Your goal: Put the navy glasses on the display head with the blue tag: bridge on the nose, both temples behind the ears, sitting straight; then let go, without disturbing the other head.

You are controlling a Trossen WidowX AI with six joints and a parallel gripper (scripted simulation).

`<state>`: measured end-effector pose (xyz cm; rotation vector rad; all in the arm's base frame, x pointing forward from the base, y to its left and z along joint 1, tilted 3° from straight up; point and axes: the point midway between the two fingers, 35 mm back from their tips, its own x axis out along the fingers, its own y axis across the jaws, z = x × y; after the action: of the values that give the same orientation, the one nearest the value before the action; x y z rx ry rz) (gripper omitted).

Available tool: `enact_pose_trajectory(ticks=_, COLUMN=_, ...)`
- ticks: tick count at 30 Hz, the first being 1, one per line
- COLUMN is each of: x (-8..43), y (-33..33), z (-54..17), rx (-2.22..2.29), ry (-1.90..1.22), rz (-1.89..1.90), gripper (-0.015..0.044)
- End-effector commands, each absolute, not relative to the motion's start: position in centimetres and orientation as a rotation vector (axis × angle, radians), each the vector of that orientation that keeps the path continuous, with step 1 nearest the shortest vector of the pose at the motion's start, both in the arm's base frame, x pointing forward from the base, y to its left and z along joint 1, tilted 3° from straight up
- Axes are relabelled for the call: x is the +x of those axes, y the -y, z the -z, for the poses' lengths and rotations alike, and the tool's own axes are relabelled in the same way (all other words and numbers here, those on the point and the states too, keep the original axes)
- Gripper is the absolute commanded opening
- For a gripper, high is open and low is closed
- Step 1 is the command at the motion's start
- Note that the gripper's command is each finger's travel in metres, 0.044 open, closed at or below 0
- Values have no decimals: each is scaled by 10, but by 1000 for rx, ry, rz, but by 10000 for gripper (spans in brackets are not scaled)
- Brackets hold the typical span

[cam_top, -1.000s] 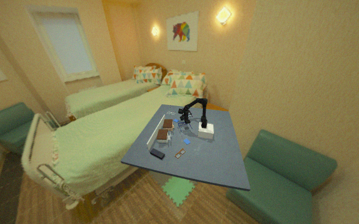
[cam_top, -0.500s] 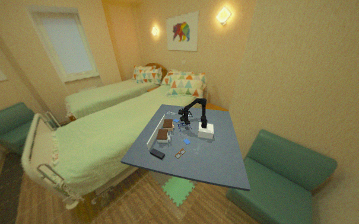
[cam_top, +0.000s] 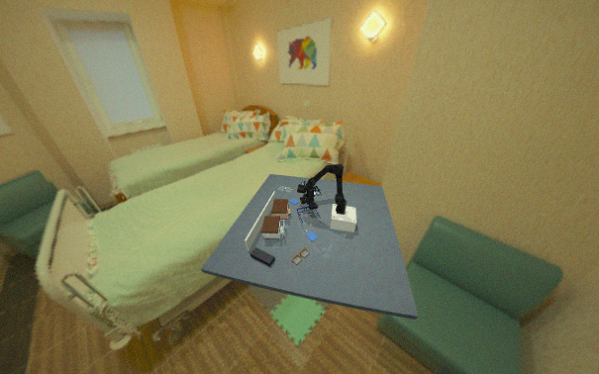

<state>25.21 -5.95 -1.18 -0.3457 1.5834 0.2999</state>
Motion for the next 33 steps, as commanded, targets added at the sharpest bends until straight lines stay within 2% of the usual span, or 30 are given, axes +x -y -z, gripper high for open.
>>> enact_pose_trajectory(ticks=1, x=252, y=59, z=16, rx=-346, ry=-1582, rz=-305, gripper=0)
enact_pose_trajectory(ticks=33, x=247, y=60, z=46, rx=-346, ry=-1582, rz=-305, gripper=0)
